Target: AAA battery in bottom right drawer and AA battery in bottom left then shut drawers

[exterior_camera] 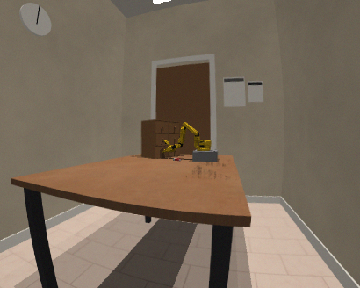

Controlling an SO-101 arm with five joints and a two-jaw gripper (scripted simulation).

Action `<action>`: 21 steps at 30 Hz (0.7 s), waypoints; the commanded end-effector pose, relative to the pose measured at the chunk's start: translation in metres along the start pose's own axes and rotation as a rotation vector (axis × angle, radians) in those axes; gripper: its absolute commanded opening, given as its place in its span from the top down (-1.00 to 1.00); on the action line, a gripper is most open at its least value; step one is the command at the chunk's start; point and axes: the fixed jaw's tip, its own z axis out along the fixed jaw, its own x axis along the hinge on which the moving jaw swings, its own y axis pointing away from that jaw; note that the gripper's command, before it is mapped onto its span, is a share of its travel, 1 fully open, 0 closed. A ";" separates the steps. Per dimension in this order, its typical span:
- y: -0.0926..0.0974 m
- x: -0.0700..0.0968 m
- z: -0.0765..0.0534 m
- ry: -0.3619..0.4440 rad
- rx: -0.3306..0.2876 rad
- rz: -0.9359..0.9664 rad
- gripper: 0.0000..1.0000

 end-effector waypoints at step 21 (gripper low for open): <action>0.011 0.012 -0.032 -0.008 -0.038 -0.030 0.57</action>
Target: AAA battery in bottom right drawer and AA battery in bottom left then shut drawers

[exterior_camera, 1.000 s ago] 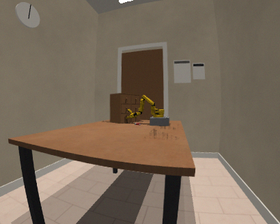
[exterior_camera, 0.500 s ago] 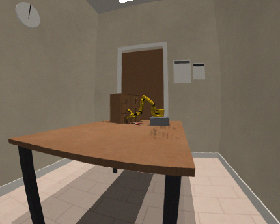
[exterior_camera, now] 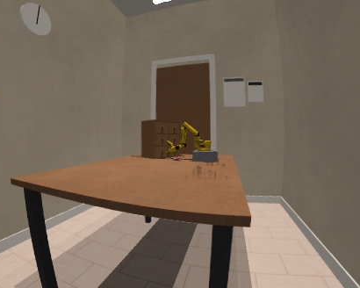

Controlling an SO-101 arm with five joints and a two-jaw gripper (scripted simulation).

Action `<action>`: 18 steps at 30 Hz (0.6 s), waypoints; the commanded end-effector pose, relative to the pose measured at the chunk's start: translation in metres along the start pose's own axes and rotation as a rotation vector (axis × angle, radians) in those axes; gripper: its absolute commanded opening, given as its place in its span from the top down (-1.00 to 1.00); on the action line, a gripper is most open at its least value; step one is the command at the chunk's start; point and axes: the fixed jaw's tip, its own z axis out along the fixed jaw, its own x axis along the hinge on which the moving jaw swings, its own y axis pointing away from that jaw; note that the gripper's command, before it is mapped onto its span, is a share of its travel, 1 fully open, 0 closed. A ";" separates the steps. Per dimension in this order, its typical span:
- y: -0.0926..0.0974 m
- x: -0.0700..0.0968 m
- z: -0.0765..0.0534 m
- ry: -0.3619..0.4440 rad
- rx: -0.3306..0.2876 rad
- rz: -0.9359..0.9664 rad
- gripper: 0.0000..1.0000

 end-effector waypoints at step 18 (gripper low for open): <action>0.007 -0.003 -0.015 -0.001 -0.026 -0.026 0.57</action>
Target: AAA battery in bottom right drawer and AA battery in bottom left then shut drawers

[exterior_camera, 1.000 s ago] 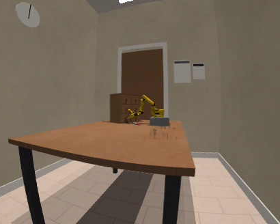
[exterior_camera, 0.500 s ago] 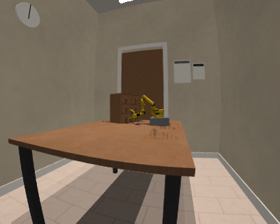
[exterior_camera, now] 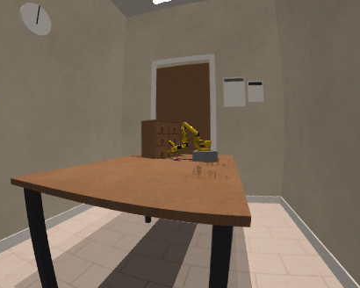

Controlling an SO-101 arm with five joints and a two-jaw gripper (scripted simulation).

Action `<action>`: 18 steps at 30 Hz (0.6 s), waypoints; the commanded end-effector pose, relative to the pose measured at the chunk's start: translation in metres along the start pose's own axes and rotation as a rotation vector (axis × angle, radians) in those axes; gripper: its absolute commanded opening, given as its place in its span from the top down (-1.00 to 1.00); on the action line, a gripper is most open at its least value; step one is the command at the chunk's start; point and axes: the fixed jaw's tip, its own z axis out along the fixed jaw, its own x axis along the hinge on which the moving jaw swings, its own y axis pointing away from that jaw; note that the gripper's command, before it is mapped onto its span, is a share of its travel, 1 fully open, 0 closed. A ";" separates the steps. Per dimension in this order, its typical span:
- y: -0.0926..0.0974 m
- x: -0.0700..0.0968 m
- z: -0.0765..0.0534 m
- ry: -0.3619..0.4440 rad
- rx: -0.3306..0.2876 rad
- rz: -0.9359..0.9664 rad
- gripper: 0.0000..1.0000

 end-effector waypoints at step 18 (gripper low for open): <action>0.001 -0.027 0.000 0.134 -0.006 -0.017 0.57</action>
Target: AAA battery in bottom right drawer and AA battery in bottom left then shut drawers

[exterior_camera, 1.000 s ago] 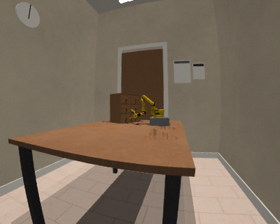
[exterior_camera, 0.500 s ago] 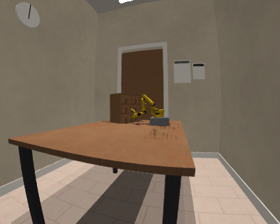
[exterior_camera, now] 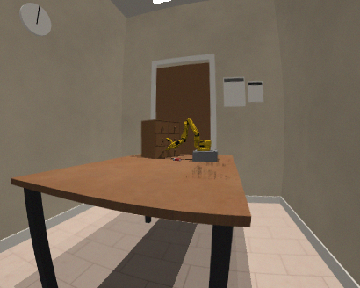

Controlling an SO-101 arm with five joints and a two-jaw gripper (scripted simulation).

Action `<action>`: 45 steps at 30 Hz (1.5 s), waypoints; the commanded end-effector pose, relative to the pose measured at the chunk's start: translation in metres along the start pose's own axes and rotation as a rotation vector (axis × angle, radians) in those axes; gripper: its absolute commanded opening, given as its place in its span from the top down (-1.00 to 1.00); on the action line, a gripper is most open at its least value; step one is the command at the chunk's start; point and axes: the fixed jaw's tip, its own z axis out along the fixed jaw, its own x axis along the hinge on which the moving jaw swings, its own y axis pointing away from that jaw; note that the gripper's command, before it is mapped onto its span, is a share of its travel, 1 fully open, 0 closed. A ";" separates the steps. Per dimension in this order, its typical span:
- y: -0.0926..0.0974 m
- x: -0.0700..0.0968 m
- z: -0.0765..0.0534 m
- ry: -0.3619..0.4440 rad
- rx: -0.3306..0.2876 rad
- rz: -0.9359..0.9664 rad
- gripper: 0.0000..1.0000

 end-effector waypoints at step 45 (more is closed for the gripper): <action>-0.001 -0.021 -0.077 0.375 -0.005 -0.021 0.57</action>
